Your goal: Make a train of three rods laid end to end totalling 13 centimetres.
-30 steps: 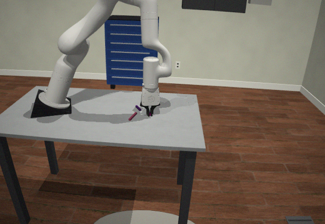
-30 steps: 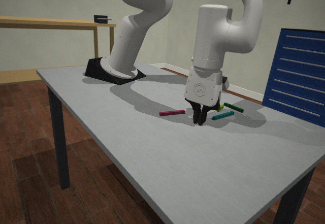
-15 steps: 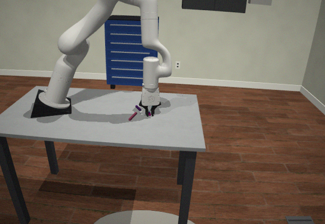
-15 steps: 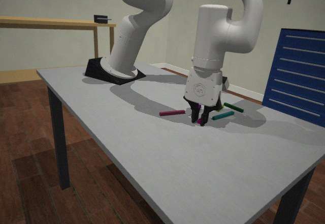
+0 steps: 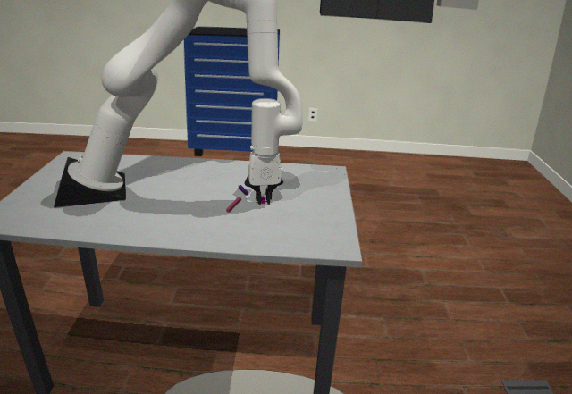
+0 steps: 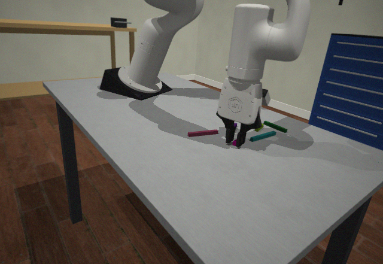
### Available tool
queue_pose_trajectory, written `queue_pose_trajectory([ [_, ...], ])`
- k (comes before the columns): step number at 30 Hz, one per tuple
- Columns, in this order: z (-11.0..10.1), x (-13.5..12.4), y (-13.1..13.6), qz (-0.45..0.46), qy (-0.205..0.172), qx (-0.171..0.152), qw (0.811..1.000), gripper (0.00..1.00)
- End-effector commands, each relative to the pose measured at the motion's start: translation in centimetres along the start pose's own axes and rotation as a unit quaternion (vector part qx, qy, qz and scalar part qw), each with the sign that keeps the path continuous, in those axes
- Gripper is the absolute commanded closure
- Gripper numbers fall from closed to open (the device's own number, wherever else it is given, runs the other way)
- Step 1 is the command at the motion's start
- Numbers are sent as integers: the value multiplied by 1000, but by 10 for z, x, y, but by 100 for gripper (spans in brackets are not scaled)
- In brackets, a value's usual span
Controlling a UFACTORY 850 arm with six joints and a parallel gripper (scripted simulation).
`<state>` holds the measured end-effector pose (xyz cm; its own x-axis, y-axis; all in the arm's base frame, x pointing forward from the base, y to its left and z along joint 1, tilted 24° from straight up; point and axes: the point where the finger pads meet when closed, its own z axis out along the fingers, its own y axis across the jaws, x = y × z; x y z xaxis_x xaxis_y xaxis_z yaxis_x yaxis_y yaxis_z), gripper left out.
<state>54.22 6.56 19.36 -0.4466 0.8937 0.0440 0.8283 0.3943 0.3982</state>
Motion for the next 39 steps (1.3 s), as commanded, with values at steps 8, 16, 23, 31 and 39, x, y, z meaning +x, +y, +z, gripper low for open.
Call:
queue_pose_trajectory([
  [8,-40,0,1,0,0,-1,1000,76],
  [16,-72,0,1,0,0,-1,1000,76],
  [23,-88,0,1,0,0,-1,1000,76],
  [31,-88,0,1,0,0,-1,1000,0],
  [39,-88,0,1,0,0,-1,1000,0],
])
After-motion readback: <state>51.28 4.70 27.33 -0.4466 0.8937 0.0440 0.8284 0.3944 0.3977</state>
